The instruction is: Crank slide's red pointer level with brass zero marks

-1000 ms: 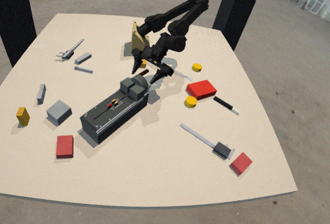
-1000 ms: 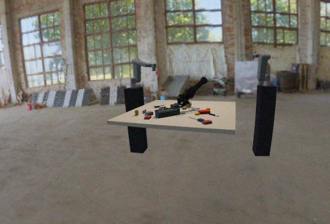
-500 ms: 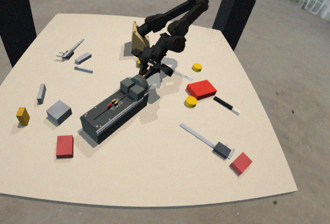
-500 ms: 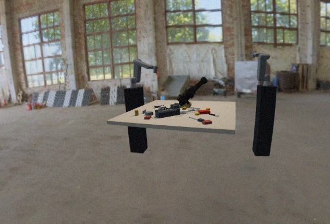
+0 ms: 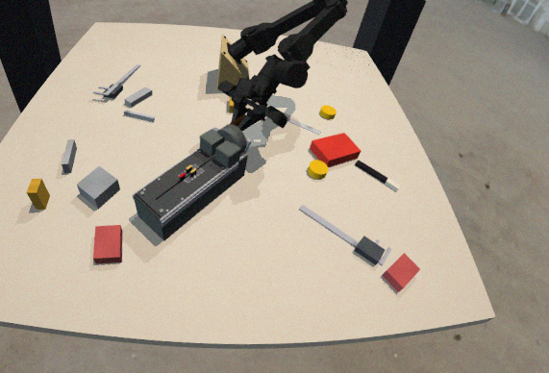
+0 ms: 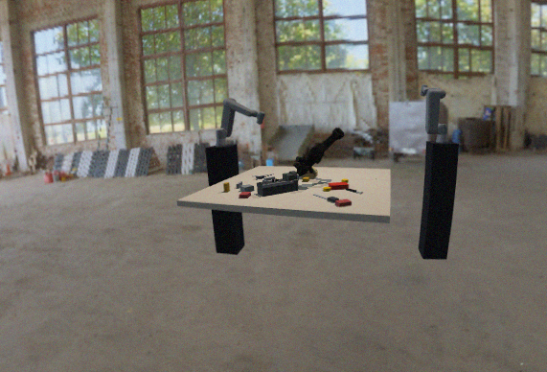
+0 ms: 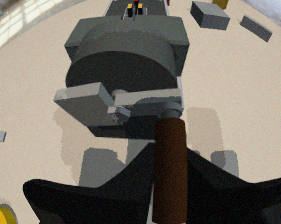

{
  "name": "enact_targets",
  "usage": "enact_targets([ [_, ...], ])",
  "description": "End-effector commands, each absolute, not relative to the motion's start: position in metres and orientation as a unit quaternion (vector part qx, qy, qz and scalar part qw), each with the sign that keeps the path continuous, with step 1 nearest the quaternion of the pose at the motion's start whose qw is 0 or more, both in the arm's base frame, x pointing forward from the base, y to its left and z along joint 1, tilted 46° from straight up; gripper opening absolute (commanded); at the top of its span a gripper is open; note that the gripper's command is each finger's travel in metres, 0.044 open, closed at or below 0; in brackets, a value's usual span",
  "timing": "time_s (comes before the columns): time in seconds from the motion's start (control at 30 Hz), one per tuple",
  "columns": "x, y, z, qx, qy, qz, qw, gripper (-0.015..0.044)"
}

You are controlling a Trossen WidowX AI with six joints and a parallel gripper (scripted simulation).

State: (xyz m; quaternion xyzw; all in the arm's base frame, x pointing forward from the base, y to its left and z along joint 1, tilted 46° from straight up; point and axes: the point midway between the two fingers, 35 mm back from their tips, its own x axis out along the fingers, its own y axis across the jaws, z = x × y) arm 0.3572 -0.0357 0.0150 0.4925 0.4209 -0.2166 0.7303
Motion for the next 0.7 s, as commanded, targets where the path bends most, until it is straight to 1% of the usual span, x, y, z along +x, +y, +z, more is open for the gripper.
enact_targets([
  [0.0,0.357,-0.033,0.012,0.493,0.421,-0.218,0.730,0.0000],
  [0.67,0.366,-0.010,-0.003,0.494,0.421,-0.217,0.729,0.0000],
])
